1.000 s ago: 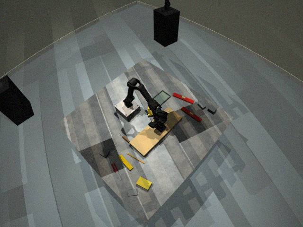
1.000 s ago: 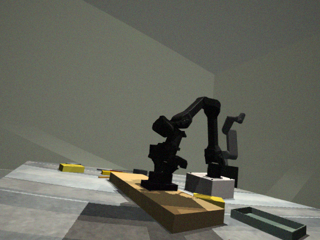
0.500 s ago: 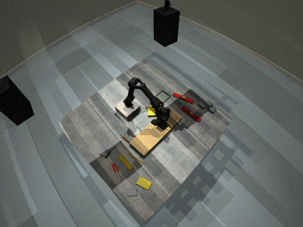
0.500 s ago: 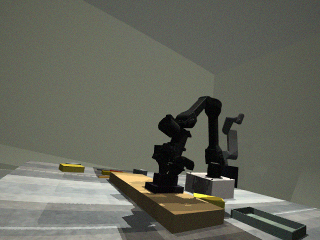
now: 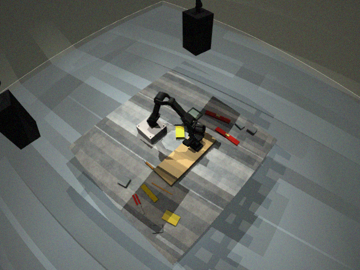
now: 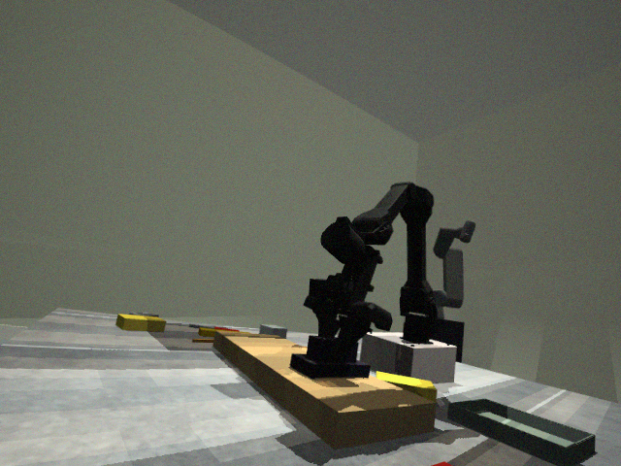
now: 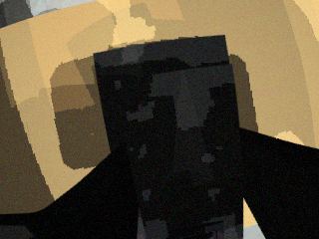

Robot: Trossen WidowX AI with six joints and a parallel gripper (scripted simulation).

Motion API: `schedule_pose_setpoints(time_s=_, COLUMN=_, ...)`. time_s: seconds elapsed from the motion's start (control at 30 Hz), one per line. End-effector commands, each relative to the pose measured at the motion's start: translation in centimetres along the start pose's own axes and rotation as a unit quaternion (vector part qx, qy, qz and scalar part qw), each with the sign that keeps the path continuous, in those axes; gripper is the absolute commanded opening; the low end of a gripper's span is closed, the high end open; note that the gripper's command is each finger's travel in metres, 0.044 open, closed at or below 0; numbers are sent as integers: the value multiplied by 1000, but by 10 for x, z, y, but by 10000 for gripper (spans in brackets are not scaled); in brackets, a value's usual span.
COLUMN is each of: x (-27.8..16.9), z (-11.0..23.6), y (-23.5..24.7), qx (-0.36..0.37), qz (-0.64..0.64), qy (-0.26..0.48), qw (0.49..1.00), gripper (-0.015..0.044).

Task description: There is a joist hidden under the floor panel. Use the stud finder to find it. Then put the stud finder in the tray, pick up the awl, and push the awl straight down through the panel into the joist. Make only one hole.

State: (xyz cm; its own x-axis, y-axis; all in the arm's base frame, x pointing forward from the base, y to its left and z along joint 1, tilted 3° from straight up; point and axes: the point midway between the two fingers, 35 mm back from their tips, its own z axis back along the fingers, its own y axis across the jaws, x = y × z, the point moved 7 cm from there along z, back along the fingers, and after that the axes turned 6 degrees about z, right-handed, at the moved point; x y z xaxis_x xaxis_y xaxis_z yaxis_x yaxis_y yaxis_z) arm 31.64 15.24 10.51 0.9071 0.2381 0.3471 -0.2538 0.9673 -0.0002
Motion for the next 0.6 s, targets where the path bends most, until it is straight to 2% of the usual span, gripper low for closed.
schedule_pose_setpoints(time_s=0.0, x=2, z=-1, y=9, qx=2, qz=-1, qy=1, qw=1000, gripper=0)
schedule_pose_setpoints(time_s=0.57, x=6, z=0, y=46, qx=3, qz=-1, qy=0, qw=1000, gripper=0)
